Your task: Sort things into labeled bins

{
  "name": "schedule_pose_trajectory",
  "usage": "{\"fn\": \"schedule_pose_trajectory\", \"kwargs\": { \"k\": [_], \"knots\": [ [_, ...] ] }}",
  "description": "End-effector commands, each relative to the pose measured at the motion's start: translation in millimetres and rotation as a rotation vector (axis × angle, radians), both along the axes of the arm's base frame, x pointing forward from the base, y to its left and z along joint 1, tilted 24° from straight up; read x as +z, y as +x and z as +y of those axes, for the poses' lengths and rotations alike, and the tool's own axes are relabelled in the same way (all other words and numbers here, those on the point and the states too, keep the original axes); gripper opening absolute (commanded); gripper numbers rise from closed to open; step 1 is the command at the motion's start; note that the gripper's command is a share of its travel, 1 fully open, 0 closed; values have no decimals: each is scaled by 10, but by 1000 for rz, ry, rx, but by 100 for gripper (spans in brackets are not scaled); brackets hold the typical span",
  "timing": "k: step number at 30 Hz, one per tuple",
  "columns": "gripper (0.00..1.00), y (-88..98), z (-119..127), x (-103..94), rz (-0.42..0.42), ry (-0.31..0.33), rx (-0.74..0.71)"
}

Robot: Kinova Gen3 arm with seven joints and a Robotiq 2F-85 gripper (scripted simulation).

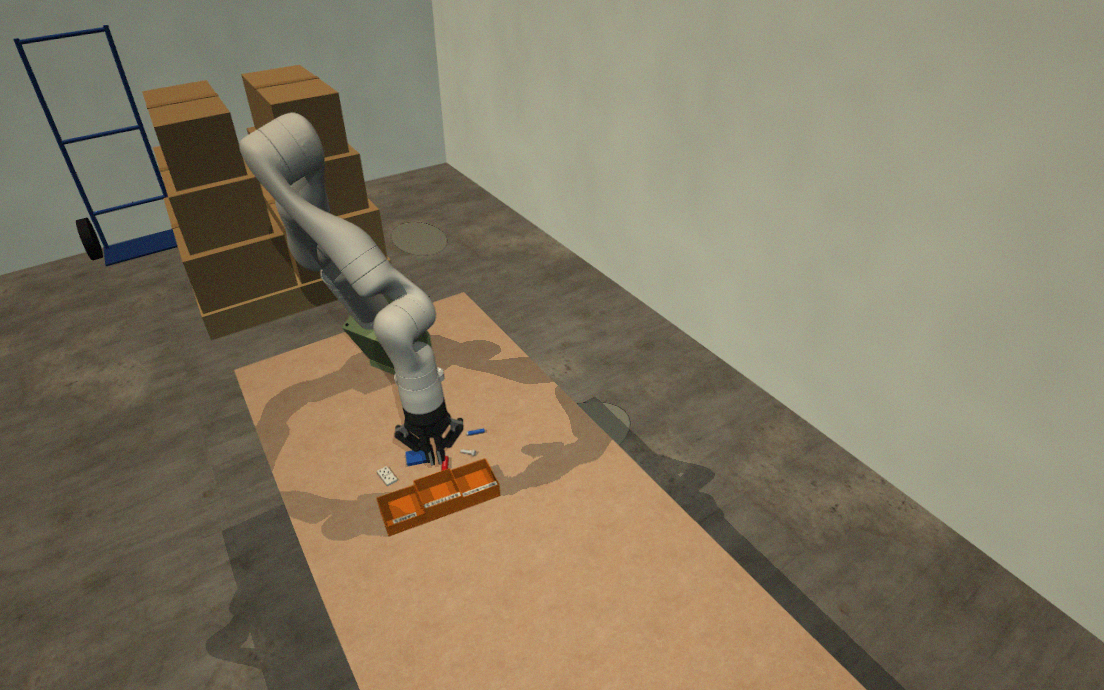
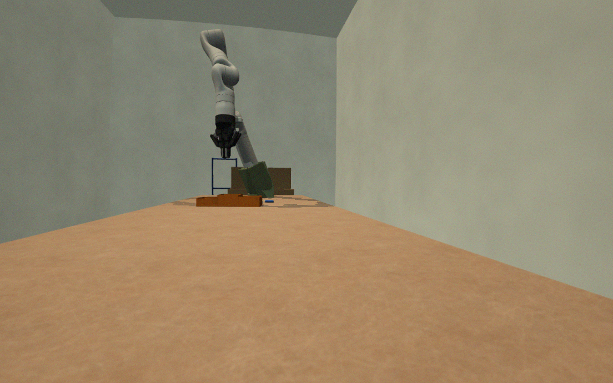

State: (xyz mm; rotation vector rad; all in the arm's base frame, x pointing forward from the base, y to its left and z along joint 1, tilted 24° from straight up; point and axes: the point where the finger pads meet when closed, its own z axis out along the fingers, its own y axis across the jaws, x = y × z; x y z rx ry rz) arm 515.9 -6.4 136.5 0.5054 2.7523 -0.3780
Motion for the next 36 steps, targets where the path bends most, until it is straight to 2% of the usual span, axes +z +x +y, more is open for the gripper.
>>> {"fn": "schedule_pose_trajectory", "kwargs": {
  "k": [1,2,4,6,8,11,13,16,18,19,21,23,24,26,28,36],
  "knots": [
    [9,-170,168,-51,9,-2,26],
    [9,-170,169,-51,9,-2,26],
    [9,-314,233,-105,43,-31,96],
    [9,-457,298,-158,44,-31,96],
    [9,-461,300,-160,44,-31,96],
    [9,-687,379,-234,78,-58,169],
    [9,-687,379,-234,78,-58,169],
    [9,-917,444,-302,113,-85,243],
    [9,-1068,483,-345,113,-85,243],
    [9,-1068,482,-344,113,-85,243],
    [9,-1228,508,-383,147,-111,319],
    [9,-1380,532,-419,147,-111,319],
    [9,-1379,532,-419,147,-111,319],
    [9,-1543,543,-452,183,-136,396],
    [9,-1693,553,-482,183,-136,396],
    [9,-1693,553,-483,183,-136,396]
  ]
}}
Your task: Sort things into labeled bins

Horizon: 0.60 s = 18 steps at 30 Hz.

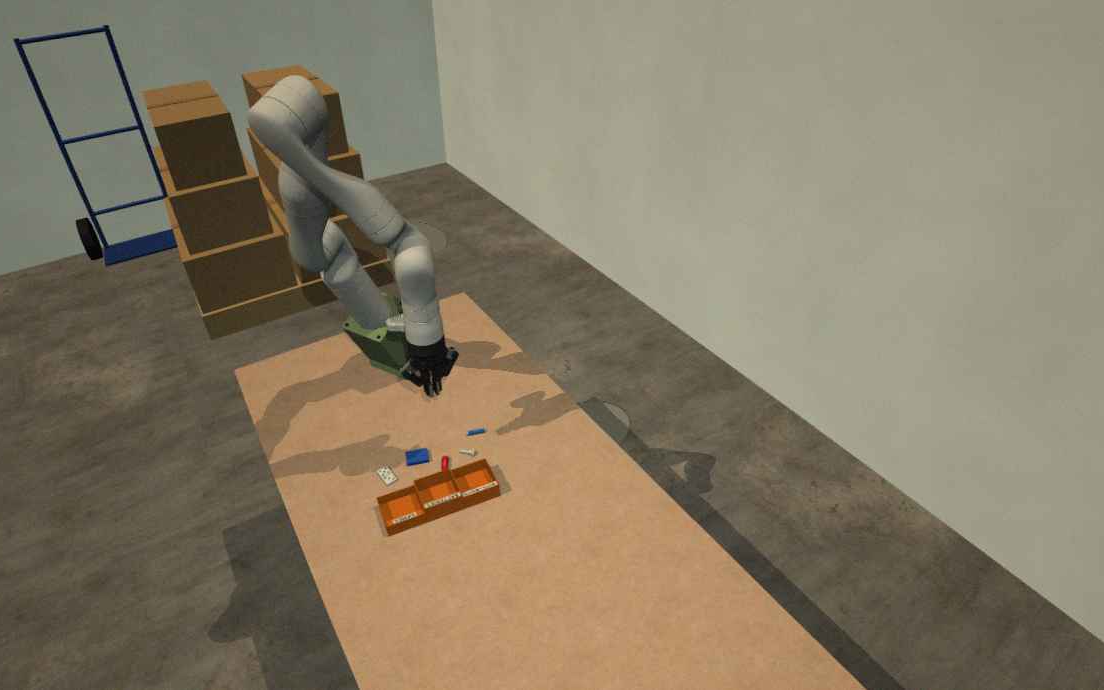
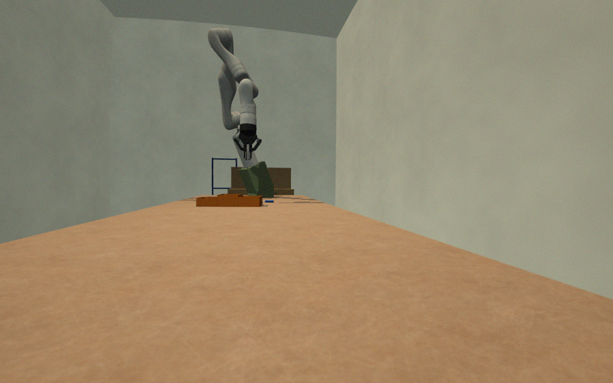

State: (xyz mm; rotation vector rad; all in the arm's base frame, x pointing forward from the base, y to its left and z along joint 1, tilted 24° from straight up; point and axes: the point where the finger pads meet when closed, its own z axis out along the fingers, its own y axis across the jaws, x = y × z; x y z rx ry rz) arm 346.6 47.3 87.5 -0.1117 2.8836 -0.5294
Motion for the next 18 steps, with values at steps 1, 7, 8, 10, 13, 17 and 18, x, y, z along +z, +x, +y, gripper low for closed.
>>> {"fn": "schedule_pose_trajectory", "kwargs": {
  "k": [1,7,8,10,13,17,18],
  "knots": [
    [9,0,16,7,-2,1,4],
    [9,73,-129,-33,32,-21,95],
    [9,109,-201,-53,49,-31,141],
    [9,145,-274,-73,67,-42,187],
    [9,218,-418,-113,101,-64,278],
    [9,364,-707,-193,169,-108,461],
    [9,400,-780,-213,186,-119,507]
  ]
}}
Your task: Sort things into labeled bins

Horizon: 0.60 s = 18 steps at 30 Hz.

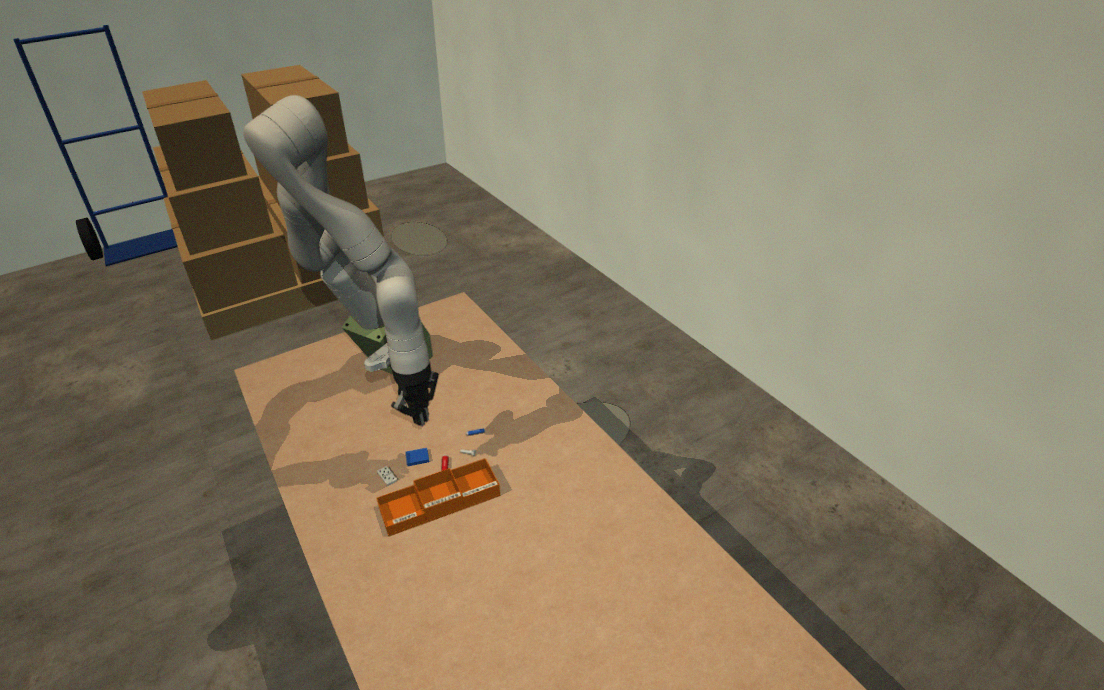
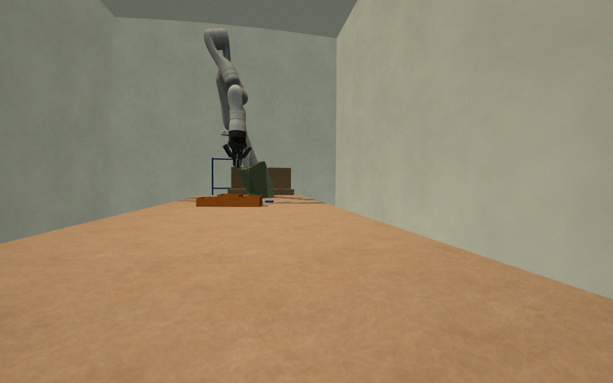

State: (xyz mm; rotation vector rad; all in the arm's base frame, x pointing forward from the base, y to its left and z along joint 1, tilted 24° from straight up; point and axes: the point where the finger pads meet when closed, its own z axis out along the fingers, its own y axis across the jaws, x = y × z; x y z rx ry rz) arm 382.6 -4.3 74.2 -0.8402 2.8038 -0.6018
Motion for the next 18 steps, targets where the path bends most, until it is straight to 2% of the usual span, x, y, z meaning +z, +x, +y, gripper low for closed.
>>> {"fn": "schedule_pose_trajectory", "kwargs": {
  "k": [1,8,10,15,18],
  "knots": [
    [9,76,-337,-101,71,-31,82],
    [9,331,-843,-240,188,-114,401],
    [9,331,-843,-240,188,-114,401],
    [9,513,-1204,-341,271,-174,629],
    [9,529,-1236,-349,321,-209,766]
  ]
}}
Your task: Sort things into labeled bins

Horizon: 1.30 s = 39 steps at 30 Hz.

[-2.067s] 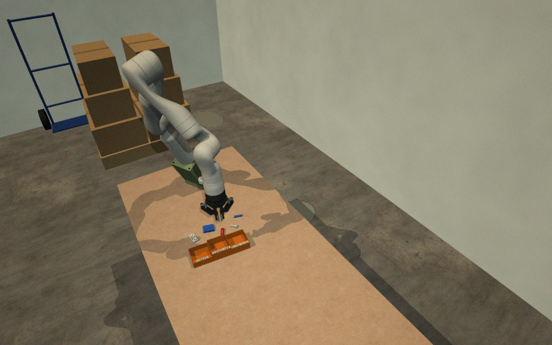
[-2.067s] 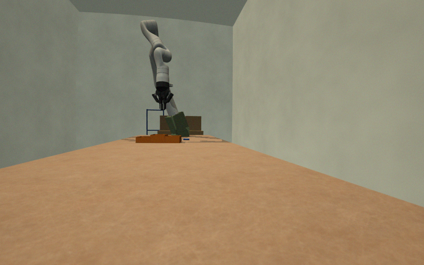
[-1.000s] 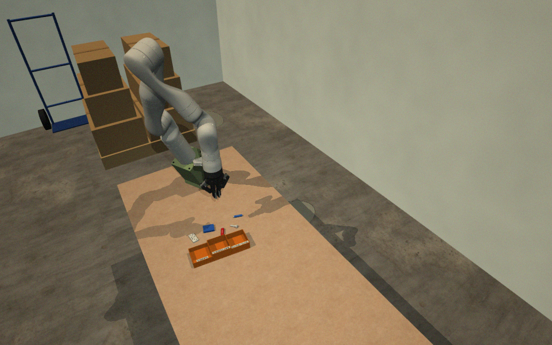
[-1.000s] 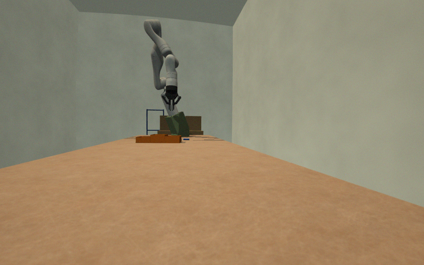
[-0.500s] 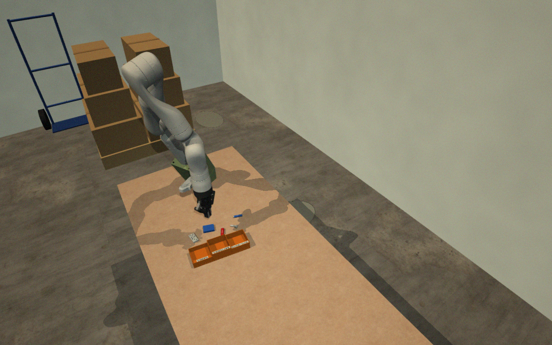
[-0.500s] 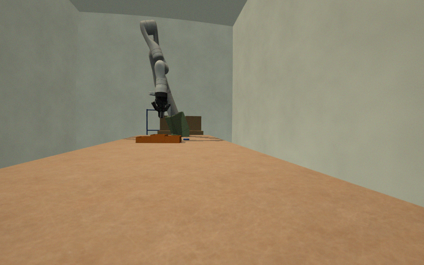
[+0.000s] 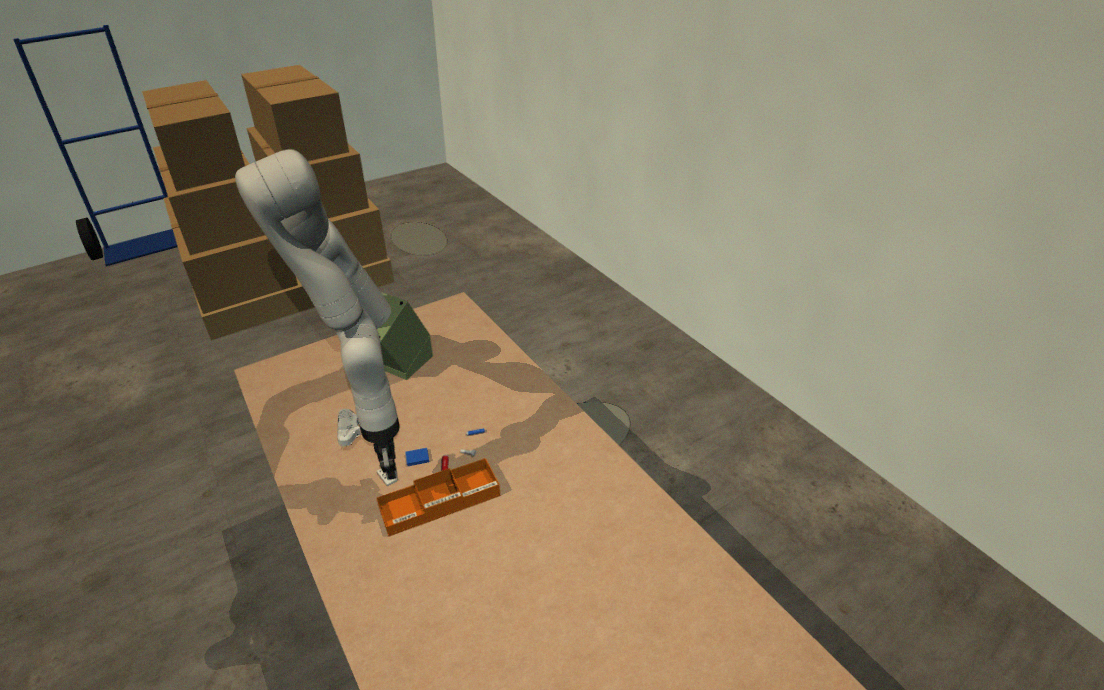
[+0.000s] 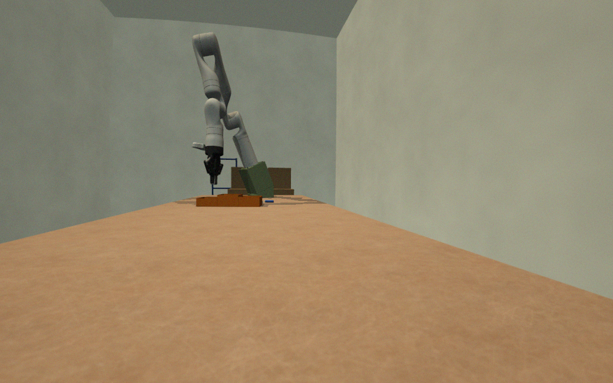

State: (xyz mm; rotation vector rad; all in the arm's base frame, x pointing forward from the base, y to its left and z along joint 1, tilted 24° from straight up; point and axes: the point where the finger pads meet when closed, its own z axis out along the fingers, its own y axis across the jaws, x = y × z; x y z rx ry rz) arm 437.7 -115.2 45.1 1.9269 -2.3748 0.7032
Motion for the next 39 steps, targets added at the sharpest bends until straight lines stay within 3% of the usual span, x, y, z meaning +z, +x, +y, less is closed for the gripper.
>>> {"fn": "schedule_pose_trajectory", "kwargs": {
  "k": [1,39],
  "knots": [
    [9,-22,-127,-59,95,-26,97],
    [9,-22,-127,-59,643,-433,1596]
  ]
}}
